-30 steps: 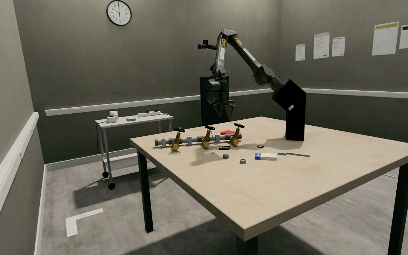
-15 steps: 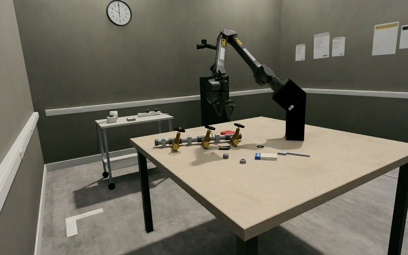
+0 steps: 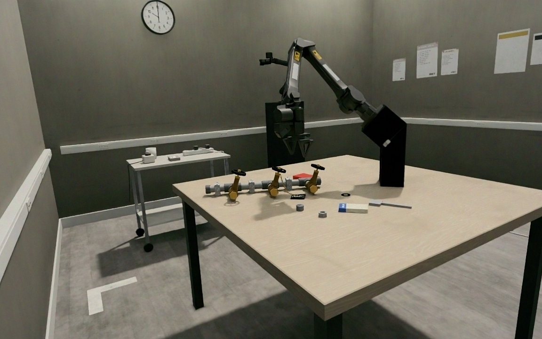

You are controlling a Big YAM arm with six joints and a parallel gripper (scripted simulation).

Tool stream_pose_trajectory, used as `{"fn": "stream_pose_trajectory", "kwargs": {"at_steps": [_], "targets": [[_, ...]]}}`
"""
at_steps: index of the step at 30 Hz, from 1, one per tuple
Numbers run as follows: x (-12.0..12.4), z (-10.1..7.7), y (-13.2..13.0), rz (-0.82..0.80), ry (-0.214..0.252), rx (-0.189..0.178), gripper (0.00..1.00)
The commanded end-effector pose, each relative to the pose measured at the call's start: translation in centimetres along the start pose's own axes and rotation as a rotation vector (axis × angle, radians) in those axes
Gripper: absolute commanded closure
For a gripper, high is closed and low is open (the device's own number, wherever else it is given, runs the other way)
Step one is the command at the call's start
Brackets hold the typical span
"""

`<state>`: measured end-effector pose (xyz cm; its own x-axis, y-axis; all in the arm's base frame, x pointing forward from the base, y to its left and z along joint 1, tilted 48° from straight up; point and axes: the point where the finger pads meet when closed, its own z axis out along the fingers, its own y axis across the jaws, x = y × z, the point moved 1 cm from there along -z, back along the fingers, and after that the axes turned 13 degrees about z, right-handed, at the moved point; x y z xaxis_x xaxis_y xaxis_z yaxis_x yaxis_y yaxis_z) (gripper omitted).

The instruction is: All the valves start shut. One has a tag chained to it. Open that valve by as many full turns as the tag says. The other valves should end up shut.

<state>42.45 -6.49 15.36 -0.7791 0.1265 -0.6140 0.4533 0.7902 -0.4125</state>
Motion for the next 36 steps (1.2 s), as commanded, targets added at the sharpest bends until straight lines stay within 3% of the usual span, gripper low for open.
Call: {"fn": "stream_pose_trajectory", "kwargs": {"at_steps": [1, 24, 27, 33, 35, 36], "targets": [[-0.9, -0.6, 0.4, 0.016, -0.020, -0.008, 0.00], [-1.0, -0.5, 0.0, 0.042, -0.028, -0.009, 0.00], [-1.3, -0.3, -1.2, 0.166, -0.049, -0.019, 0.00], [-3.2, 0.4, -3.8, 0.630, -0.150, -0.091, 0.00], [-3.2, 0.4, -3.8, 0.630, -0.150, -0.091, 0.00], [-3.6, 0.5, -4.3, 0.797, -0.187, -0.106, 0.00]]}}
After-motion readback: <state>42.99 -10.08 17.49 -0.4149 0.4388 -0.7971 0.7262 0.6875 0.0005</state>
